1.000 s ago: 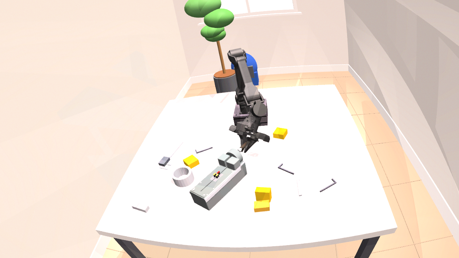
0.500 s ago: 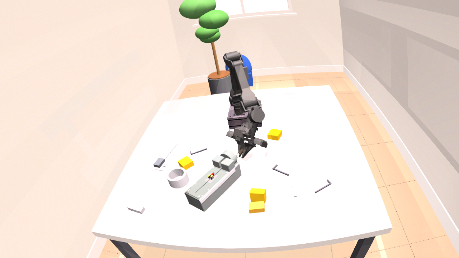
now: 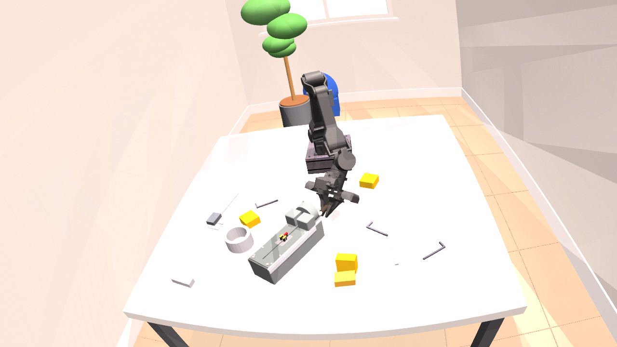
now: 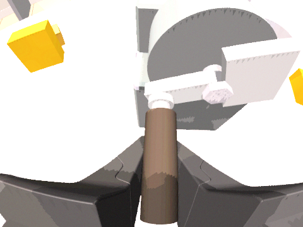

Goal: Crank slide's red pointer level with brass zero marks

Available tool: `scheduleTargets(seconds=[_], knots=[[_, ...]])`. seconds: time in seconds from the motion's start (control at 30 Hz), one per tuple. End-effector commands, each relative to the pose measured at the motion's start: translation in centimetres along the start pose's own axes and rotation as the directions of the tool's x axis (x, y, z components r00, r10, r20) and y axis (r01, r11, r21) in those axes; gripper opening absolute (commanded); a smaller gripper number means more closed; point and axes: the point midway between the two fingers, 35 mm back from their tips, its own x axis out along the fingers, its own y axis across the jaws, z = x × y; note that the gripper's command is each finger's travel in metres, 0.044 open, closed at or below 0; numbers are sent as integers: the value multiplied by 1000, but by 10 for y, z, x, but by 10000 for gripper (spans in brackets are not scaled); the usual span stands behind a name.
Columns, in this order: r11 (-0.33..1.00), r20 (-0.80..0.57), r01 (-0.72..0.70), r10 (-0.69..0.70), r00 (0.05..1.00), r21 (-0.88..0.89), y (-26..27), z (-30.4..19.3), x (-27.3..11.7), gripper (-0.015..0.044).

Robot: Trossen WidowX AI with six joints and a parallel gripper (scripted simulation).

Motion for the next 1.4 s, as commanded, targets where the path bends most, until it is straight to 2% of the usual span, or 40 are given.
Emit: scheduleTargets(seconds=[0.0, 1.37], knots=[[1000, -15, 0, 0, 1000, -4, -4, -6, 6, 0], [1000, -15, 1, -1, 1000, -5, -18, -14, 13, 0]])
